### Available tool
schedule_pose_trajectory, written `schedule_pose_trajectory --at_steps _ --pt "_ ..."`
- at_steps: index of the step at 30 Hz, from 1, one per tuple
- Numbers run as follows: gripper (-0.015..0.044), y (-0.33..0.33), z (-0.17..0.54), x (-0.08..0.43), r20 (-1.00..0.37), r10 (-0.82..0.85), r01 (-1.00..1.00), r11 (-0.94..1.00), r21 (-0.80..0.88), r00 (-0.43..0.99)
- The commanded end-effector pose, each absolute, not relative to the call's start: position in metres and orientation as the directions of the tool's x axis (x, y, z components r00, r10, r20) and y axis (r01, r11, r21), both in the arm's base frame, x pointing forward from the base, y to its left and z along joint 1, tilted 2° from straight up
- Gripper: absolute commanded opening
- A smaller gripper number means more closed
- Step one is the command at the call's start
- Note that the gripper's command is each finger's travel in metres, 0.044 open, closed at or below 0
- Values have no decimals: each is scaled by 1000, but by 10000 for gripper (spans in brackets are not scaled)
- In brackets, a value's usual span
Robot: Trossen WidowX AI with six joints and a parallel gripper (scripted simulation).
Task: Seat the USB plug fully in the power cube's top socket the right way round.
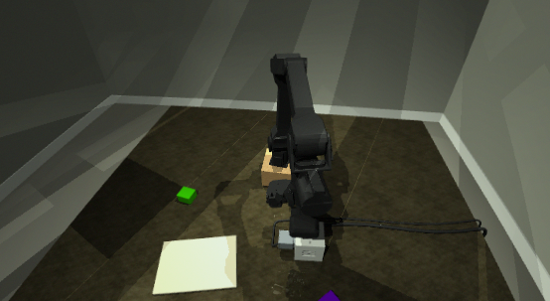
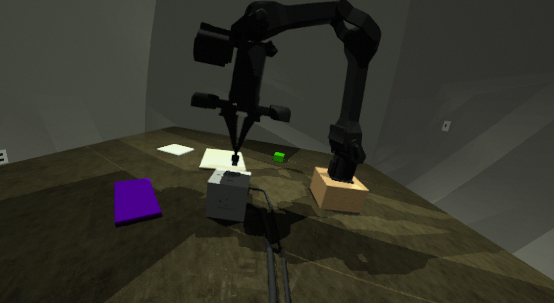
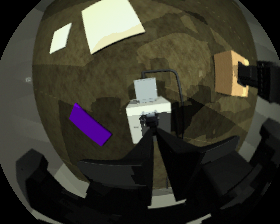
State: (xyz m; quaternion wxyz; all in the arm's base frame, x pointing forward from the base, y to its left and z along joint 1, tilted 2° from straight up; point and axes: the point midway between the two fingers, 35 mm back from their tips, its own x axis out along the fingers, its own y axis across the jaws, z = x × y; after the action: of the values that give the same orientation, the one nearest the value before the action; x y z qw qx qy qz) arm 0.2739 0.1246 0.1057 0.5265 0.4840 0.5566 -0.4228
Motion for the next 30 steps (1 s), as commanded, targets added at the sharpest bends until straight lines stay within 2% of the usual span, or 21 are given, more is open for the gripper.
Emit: schedule_pose_trajectory --at_steps 1,30 --pt "0 126 105 274 -995 101 983 177 39 22" --pt "0 128 101 274 -992 125 984 174 40 18"
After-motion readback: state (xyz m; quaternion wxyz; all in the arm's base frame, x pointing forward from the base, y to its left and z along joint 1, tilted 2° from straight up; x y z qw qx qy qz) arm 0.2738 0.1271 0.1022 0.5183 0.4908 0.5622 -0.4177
